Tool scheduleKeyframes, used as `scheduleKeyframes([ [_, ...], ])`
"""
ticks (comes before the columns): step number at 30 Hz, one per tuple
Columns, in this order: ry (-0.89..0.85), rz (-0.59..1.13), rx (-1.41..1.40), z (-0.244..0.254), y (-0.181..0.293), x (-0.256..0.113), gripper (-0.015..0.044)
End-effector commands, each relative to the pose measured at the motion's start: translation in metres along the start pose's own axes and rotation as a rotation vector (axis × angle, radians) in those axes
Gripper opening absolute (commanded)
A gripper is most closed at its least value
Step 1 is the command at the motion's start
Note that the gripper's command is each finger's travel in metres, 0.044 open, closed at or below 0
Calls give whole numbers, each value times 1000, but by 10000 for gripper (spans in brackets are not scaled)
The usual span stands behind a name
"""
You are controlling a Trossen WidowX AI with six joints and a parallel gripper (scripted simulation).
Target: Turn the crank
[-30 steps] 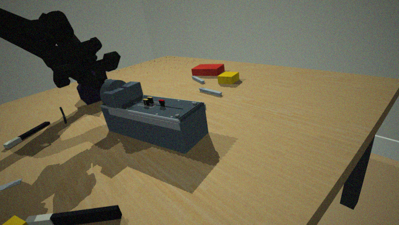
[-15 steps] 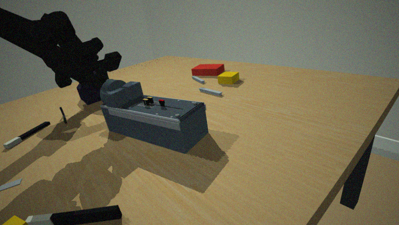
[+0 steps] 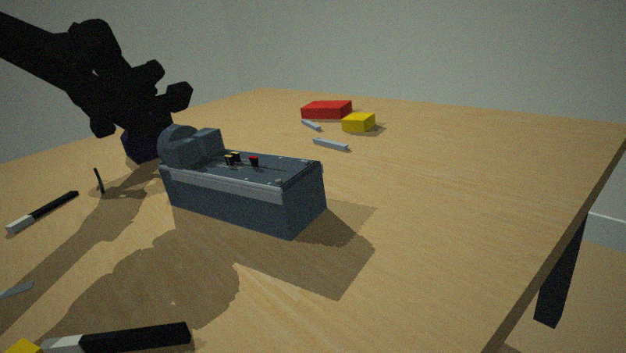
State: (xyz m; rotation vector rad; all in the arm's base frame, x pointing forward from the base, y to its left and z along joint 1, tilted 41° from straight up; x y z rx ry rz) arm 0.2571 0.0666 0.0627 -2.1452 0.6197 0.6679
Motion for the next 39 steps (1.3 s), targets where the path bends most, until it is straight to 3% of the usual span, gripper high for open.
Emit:
scheduleKeyframes([
  [1,-22,11,-12,7,4,3,0],
  [39,-21,11,-13,10,27,25,0],
])
Point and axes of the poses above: the point midway between the two fingers, 35 mm back from their tips, its own x axis out along the fingers, its own z axis across the jaws, y = z × x, the point moved 4 cm from there along -x, back along the fingers, and after that the axes turned 10 degrees about x, right-handed, at the moved point
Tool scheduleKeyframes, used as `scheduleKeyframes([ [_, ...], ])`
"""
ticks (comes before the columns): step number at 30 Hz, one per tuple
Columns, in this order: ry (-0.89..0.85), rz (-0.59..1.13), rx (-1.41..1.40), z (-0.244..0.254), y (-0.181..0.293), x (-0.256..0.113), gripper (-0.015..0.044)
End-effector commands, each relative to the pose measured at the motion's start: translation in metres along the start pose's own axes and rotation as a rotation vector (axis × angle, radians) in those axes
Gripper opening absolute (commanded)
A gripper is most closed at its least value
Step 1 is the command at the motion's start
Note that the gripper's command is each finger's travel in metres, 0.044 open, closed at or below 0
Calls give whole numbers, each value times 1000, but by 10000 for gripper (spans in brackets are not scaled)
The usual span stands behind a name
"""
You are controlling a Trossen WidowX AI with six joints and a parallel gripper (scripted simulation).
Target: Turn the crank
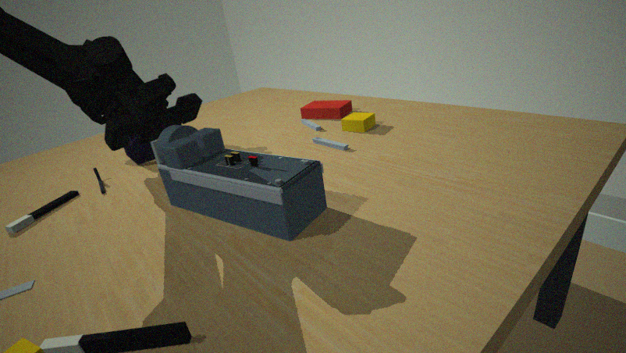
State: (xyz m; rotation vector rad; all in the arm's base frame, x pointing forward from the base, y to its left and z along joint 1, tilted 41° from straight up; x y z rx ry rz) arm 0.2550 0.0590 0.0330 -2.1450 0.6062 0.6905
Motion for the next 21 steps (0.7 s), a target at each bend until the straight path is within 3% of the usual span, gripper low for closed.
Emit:
scheduleKeyframes([
  [1,-2,13,-4,-2,6,7,0],
  [21,-2,13,-4,-7,9,11,0],
])
Point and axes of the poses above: the point midway between the two fingers, 35 mm back from their tips, its own x axis out along the fingers, its own z axis across the jaws, y = z × x, the point moved 4 cm from there along -x, back along the fingers, and after that the axes turned 10 degrees about x, right-handed, at the moved point
